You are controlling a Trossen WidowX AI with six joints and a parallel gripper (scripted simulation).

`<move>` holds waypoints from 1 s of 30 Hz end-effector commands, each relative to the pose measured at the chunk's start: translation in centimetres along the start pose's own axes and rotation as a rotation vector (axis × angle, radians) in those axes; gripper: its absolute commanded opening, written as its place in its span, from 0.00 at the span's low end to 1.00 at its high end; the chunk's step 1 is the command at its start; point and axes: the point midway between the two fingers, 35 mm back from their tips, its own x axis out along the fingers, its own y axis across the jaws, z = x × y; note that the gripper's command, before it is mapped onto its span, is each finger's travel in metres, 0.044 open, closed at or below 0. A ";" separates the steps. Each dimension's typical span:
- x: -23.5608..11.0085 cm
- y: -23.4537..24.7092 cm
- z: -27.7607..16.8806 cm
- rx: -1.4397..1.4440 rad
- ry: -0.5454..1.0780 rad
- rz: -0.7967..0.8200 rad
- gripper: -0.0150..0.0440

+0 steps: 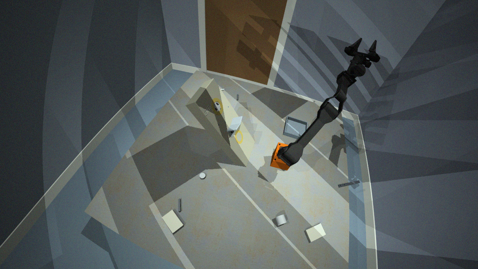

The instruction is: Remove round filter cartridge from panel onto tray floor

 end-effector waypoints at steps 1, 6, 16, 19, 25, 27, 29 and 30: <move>0.1 -0.1 -0.2 -0.007 0.002 -0.007 0.89; 1.6 -3.9 -6.4 -0.191 0.072 -0.188 0.67; 0.3 -10.3 -19.0 -0.551 0.330 -0.486 0.43; -1.5 -11.9 -23.3 -0.668 0.451 -0.563 0.43; -6.0 -14.5 -30.8 -0.845 0.712 -0.661 0.43; -7.8 -15.1 -33.1 -0.896 0.808 -0.681 0.43; -9.9 -15.6 -35.5 -0.945 0.912 -0.695 0.43; -11.1 -15.8 -36.7 -0.969 0.966 -0.699 0.43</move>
